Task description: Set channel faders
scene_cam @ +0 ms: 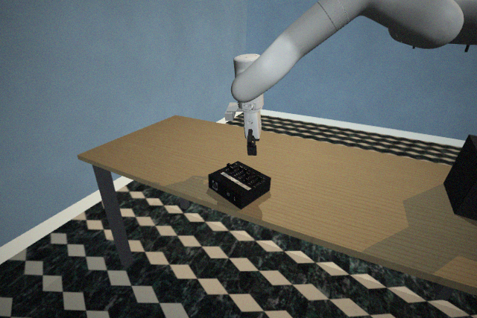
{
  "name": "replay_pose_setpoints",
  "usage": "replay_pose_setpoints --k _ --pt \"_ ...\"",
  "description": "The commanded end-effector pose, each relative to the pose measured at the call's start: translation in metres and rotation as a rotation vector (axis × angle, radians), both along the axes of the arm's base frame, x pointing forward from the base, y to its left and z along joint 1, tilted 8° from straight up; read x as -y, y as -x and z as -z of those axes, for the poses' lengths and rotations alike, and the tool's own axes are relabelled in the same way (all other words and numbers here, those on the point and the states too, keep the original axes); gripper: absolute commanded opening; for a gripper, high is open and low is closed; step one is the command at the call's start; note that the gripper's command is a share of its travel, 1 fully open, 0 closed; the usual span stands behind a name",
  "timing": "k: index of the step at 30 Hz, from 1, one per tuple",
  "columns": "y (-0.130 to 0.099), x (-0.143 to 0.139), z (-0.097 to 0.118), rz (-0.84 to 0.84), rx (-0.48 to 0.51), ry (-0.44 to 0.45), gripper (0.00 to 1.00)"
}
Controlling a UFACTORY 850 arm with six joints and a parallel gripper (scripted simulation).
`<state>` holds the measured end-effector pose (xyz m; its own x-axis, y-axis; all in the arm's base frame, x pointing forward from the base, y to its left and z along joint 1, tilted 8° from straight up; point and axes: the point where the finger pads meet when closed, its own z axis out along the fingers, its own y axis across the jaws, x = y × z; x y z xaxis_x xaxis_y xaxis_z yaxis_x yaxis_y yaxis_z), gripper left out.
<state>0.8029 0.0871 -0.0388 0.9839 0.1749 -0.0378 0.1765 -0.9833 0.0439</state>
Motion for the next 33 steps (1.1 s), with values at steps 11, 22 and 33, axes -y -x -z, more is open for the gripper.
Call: replay_pose_setpoints --k 11,22,33 --pt "0.0021 0.0126 0.0070 -0.737 -0.075 -0.006 1.00" --pt "0.0021 0.0126 0.0070 -0.949 -0.104 -0.024 1.00" --pt "0.0021 0.0126 0.0070 -0.949 -0.104 -0.024 1.00"
